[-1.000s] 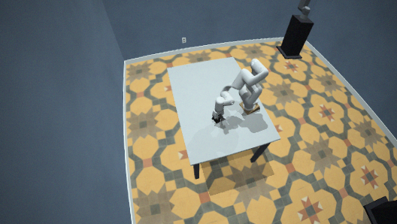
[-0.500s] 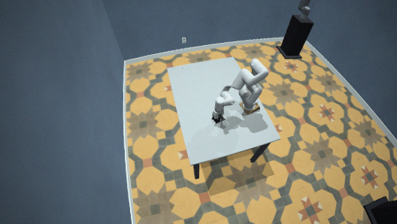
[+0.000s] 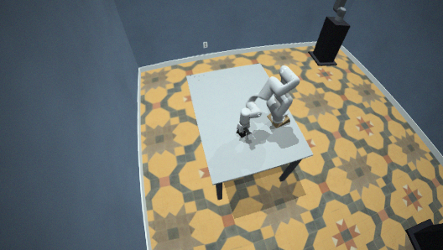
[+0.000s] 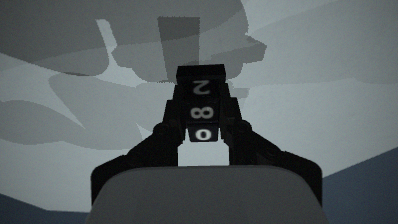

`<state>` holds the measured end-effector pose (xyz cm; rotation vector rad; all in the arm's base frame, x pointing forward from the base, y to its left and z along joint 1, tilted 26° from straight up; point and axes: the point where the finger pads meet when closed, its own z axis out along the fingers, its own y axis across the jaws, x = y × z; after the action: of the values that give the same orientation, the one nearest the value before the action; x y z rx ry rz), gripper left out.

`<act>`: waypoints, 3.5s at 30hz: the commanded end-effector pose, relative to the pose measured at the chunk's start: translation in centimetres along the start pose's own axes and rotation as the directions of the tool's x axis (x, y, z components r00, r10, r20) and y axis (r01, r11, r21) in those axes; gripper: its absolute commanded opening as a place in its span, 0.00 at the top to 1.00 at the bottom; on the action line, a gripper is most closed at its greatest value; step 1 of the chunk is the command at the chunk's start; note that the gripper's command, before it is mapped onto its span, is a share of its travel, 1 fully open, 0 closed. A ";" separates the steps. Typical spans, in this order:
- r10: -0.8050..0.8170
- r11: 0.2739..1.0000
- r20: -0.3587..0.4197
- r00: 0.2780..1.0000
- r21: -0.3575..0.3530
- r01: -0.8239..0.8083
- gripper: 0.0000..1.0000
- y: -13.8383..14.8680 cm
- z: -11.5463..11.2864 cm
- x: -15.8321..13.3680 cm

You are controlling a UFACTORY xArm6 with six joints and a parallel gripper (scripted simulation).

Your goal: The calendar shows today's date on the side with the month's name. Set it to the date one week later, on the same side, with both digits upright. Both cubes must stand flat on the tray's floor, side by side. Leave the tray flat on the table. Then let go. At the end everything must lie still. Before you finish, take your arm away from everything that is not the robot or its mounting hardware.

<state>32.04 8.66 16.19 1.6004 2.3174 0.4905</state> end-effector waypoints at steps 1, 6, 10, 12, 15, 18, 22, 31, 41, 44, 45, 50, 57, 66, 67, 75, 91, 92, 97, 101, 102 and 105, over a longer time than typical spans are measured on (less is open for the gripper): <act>0.000 1.000 0.000 1.000 -0.003 0.000 0.73 0.1 -0.1 0.0; 0.000 1.000 0.000 1.000 -0.003 0.000 0.73 0.1 -0.1 0.0; 0.000 1.000 0.000 1.000 -0.003 0.000 0.73 0.1 -0.1 0.0; 0.000 1.000 0.000 1.000 -0.003 0.000 0.69 0.1 -0.1 0.0; 0.000 1.000 0.000 1.000 -0.003 0.000 0.65 0.1 -0.1 0.0; 0.000 1.000 0.000 1.000 -0.003 0.000 0.61 0.1 -0.1 0.0; 0.000 1.000 0.000 1.000 -0.003 0.000 0.57 0.1 -0.1 0.0; 0.000 1.000 0.000 1.000 -0.003 0.000 0.53 0.1 -0.1 0.0; 0.000 1.000 0.000 1.000 -0.003 0.000 0.53 0.1 -0.5 0.0; 0.000 1.000 0.000 1.000 -0.003 0.000 0.53 0.1 -1.1 0.0; 0.000 1.000 0.000 1.000 -0.003 0.000 0.53 0.1 -1.4 0.0; 0.000 1.000 0.000 1.000 -0.003 0.000 0.53 0.1 -3.7 0.0; 0.000 1.000 0.000 1.000 -0.003 0.000 0.53 0.1 -7.4 0.0; 0.000 1.000 0.000 1.000 -0.003 0.000 0.53 0.1 -9.0 0.0; 0.000 1.000 0.000 1.000 -0.003 0.000 0.53 0.1 -9.1 0.0; 0.000 1.000 0.000 1.000 -0.003 0.000 0.00 0.1 -9.1 0.0; 0.000 1.000 0.000 1.000 -0.003 0.000 0.00 0.1 -9.1 0.0; 0.000 1.000 0.000 1.000 -0.003 0.000 0.00 0.1 -9.1 0.0; 0.000 1.000 0.000 1.000 -0.003 0.000 0.00 0.1 -9.6 0.0; 0.000 1.000 0.000 1.000 -0.003 0.000 0.00 0.1 -10.7 0.0; 0.000 1.000 0.000 1.000 -0.003 0.000 0.00 0.1 -11.1 0.0; 0.000 1.000 0.000 1.000 -0.003 0.000 0.00 0.1 -12.3 0.0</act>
<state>27.50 7.39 26.11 1.6006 2.3177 0.4901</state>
